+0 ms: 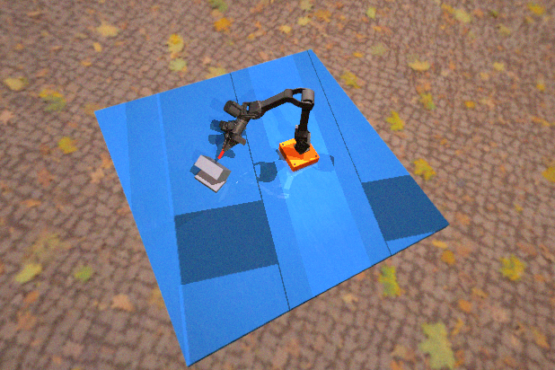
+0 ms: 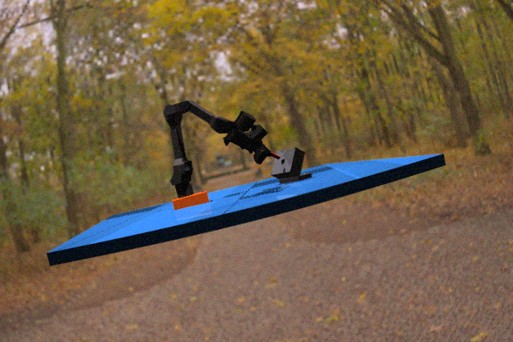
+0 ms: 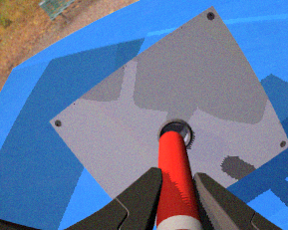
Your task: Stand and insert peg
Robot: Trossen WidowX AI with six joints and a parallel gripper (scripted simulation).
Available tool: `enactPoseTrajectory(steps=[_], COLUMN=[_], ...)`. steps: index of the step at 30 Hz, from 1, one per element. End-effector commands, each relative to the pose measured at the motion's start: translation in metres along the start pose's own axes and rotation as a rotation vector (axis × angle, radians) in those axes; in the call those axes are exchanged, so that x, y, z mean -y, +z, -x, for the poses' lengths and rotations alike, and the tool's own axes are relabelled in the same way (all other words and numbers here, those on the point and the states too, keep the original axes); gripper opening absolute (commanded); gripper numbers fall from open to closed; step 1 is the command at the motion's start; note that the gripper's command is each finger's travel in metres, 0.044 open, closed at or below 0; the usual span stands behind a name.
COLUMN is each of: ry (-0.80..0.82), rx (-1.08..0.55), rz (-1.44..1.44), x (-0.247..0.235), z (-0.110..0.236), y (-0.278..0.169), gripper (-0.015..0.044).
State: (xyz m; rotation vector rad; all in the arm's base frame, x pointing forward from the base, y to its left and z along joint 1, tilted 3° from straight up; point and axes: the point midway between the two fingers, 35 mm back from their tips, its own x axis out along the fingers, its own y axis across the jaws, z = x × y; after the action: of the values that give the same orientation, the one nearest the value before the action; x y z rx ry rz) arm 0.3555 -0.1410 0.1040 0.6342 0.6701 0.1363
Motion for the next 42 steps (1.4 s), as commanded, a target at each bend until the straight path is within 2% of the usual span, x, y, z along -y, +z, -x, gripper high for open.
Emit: enactPoseTrajectory(steps=[1, 12, 42], ry=[-0.004, -0.003, 0.001], rx=[-0.007, -0.006, 0.000], rz=[-0.009, -0.008, 0.003], x=[0.002, 0.003, 0.003], z=[-0.007, -0.018, -0.016], y=[-0.002, -0.004, -0.004], gripper=[0.0000, 0.0000, 0.0000])
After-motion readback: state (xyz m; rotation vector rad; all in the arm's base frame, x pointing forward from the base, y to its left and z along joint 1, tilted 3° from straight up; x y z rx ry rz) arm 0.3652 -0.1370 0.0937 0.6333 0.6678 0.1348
